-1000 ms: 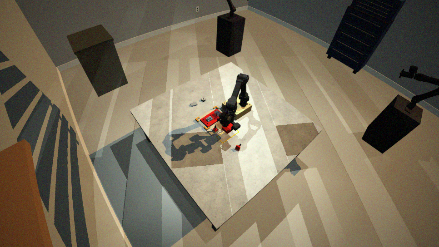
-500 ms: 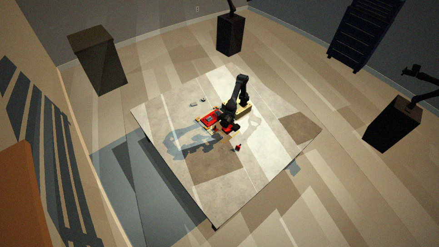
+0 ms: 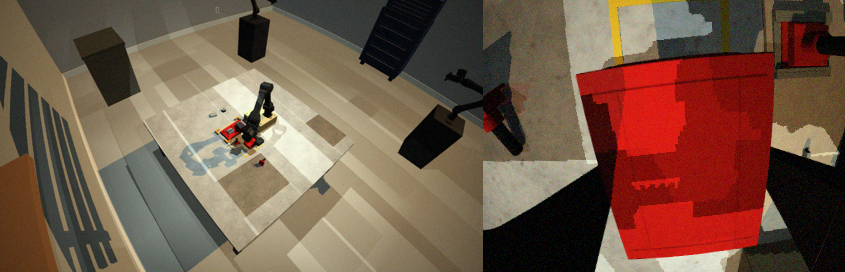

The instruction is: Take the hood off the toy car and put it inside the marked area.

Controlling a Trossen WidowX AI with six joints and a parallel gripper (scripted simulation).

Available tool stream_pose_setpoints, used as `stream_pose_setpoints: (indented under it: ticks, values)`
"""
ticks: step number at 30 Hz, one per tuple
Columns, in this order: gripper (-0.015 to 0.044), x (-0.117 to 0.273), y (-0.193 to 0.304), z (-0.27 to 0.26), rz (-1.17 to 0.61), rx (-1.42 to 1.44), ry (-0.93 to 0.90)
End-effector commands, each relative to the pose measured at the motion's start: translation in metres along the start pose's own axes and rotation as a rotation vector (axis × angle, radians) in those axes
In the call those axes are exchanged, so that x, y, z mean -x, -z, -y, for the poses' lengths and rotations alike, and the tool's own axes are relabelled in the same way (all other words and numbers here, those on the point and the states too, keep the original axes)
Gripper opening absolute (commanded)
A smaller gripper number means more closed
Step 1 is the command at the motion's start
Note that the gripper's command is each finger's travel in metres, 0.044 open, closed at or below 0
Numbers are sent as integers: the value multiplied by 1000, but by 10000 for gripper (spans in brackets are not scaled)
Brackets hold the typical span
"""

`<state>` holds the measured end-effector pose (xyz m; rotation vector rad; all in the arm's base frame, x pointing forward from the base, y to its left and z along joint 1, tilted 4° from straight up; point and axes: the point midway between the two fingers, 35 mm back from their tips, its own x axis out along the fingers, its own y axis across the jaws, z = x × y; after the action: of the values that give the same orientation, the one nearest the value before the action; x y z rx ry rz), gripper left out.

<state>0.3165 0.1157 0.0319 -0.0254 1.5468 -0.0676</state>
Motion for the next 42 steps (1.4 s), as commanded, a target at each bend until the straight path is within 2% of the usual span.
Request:
stream_pose_setpoints:
  ticks: [1,42]
  values:
    - [0,-4,1,0,-5,0,-3]
    - [0,-37,3,1,-5,0,-2]
